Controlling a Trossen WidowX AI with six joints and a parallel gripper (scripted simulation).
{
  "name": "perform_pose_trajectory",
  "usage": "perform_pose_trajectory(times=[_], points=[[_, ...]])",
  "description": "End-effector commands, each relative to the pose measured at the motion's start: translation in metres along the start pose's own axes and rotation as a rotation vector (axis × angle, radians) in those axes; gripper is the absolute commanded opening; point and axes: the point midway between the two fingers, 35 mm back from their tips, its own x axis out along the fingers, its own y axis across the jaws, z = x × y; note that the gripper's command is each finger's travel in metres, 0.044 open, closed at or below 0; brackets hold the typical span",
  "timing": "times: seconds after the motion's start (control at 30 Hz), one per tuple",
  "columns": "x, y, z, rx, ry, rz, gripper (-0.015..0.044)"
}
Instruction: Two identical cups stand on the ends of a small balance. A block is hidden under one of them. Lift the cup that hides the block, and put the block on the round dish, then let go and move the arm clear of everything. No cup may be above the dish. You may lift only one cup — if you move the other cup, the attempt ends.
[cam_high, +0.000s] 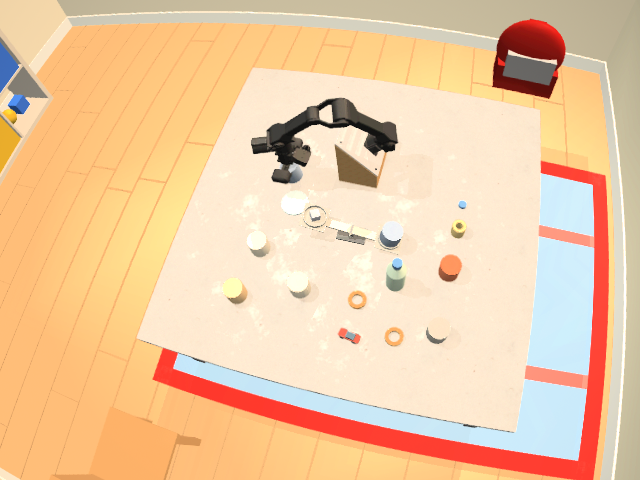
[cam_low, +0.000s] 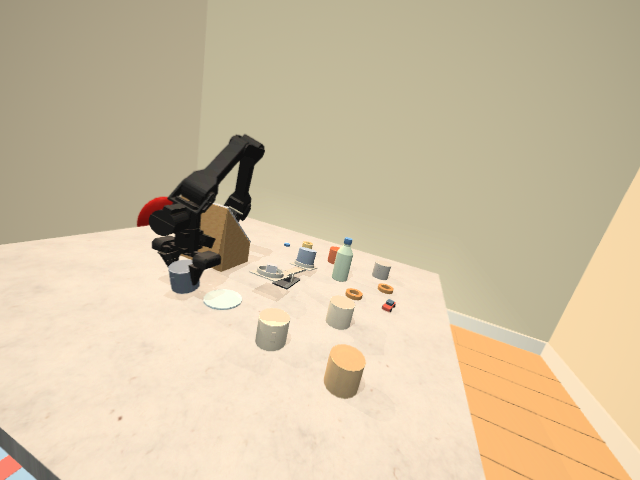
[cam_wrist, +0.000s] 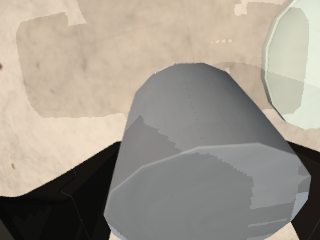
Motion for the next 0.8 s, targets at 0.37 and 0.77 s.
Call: perform_pose_trajectory(times=[0.37, 0.77], points=[[0.017, -0.002, -0.001, 0.001, 0.007, -0.01, 0.0], [0.014, -0.001, -0.002, -0.002, 0.01, -0.005, 0.0289]])
